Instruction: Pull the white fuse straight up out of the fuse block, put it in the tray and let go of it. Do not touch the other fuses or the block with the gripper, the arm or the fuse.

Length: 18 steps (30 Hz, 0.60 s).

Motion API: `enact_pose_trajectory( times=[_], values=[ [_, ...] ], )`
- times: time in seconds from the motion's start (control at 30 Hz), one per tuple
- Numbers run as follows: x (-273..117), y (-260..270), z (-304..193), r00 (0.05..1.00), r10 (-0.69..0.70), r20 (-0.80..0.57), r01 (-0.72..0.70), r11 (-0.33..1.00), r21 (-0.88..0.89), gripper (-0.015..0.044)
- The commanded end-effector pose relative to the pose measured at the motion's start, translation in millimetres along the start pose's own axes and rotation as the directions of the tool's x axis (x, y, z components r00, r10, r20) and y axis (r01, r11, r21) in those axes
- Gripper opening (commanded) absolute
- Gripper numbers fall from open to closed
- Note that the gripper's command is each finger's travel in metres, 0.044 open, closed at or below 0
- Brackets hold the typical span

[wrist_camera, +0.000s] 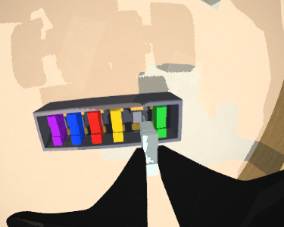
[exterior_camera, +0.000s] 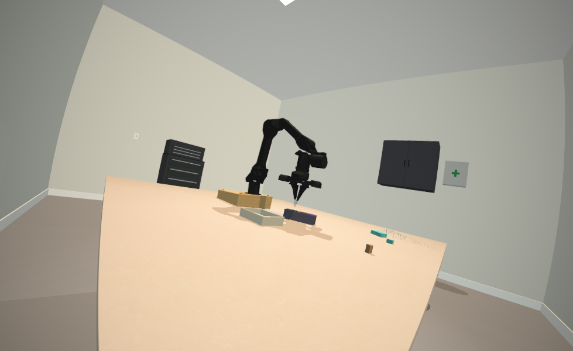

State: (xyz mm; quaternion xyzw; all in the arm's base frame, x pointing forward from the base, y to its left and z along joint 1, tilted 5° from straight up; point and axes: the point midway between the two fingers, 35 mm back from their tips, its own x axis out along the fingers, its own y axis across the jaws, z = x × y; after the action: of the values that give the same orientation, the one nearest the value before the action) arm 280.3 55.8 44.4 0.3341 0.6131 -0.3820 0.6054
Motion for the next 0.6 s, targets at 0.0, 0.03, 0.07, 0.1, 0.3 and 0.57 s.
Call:
enact_pose_trajectory(
  times=[0.0, 0.03, 0.07, 0.1, 0.3, 0.57],
  values=[
    [-7.4, 1.8, 0.7, 1.000, 0.007, 0.004, -0.007, 1.000, 0.004, 0.0000],
    [-8.7, 1.7, 0.7, 1.000, 0.007, 0.004, -0.007, 1.000, 0.004, 0.0000],
    [-9.5, 1.7, 0.7, 1.000, 0.007, 0.004, -0.007, 1.000, 0.004, 0.0000],
    [-9.7, 1.7, 0.7, 1.000, 0.007, 0.004, -0.007, 1.000, 0.004, 0.0000],
    [-10.9, 2.4, 20.2, 1.000, 0.008, 0.005, -0.008, 1.000, 0.004, 0.0000],
    [-12.9, -1.3, 66.2, 1.000, 0.009, 0.008, -0.009, 1.000, 0.004, 0.0000]
  ],
)
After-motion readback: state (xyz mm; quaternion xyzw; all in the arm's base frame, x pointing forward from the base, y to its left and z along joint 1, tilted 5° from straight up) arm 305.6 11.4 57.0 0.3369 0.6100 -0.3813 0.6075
